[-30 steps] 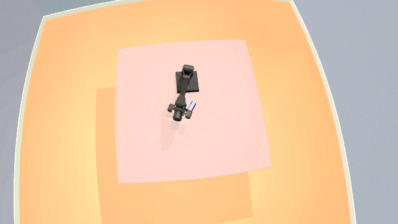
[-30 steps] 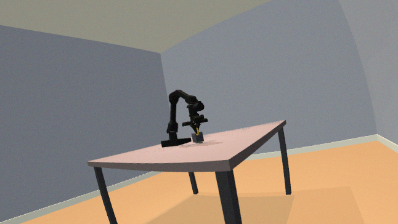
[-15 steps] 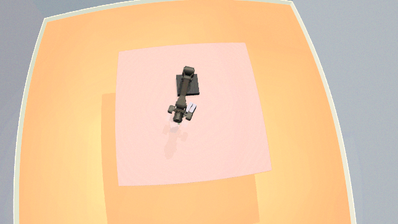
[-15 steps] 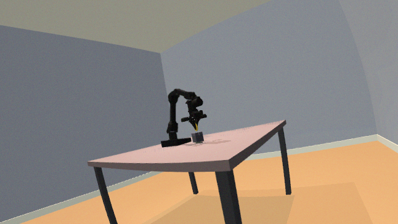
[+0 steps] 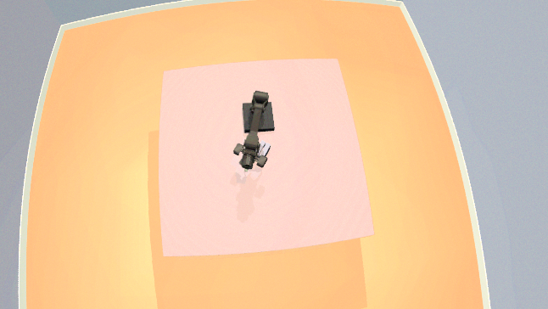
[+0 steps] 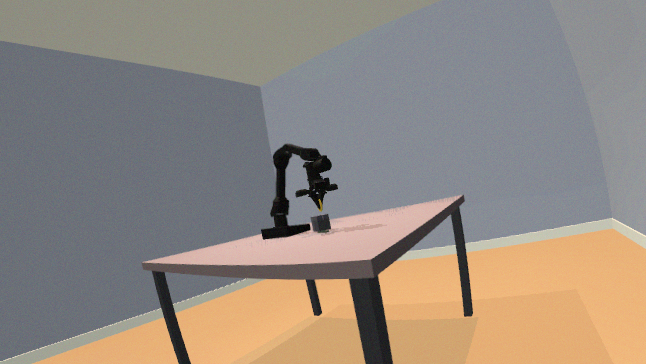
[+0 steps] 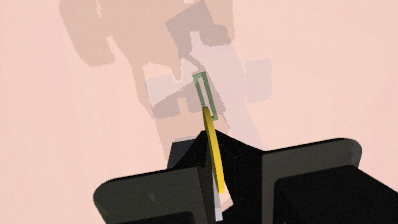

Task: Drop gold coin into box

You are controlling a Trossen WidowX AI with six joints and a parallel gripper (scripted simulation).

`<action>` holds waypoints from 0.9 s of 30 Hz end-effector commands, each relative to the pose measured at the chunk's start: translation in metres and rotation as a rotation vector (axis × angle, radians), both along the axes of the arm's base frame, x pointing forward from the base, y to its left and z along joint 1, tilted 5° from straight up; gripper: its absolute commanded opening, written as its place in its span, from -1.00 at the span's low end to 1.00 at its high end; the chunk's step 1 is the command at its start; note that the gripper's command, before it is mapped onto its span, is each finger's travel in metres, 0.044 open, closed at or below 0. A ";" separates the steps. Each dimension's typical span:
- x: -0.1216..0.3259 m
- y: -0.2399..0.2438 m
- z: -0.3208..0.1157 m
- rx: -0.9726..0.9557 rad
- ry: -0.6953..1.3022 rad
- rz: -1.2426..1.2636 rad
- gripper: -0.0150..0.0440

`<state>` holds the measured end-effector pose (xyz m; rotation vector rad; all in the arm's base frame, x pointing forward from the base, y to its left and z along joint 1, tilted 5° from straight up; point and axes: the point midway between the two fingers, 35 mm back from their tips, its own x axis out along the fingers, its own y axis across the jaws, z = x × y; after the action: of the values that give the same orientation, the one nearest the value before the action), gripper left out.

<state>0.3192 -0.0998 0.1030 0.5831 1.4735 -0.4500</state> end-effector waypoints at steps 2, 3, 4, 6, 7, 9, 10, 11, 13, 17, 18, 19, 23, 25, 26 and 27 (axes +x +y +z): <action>-0.007 0.012 0.002 0.002 0.000 -0.006 -0.49; -0.008 0.014 0.002 0.002 0.000 -0.006 -0.49; -0.009 0.016 0.003 0.002 0.000 -0.005 -0.49; -0.012 0.020 0.003 0.002 0.001 -0.003 -0.49; -0.013 0.023 0.003 0.003 0.001 -0.002 -0.49; -0.016 0.027 0.003 0.003 0.001 -0.001 -0.49; -0.017 0.029 0.003 0.003 0.001 0.000 -0.49; -0.019 0.031 0.004 0.003 0.001 0.001 -0.49; -0.022 0.036 0.004 0.004 0.001 0.002 -0.49; -0.028 0.044 0.004 0.004 0.001 0.001 -0.49; -0.030 0.046 0.004 0.005 0.001 0.001 -0.49; -0.031 0.048 0.004 0.005 0.002 0.001 -0.49; -0.038 0.056 0.004 0.006 0.002 0.000 -0.49; -0.041 0.060 0.004 0.006 0.003 -0.001 -0.49; -0.043 0.062 0.004 0.006 0.003 -0.001 -0.49; -0.044 0.064 0.004 0.006 0.003 -0.001 -0.49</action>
<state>0.2809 -0.0421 0.1072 0.5838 1.4808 -0.4430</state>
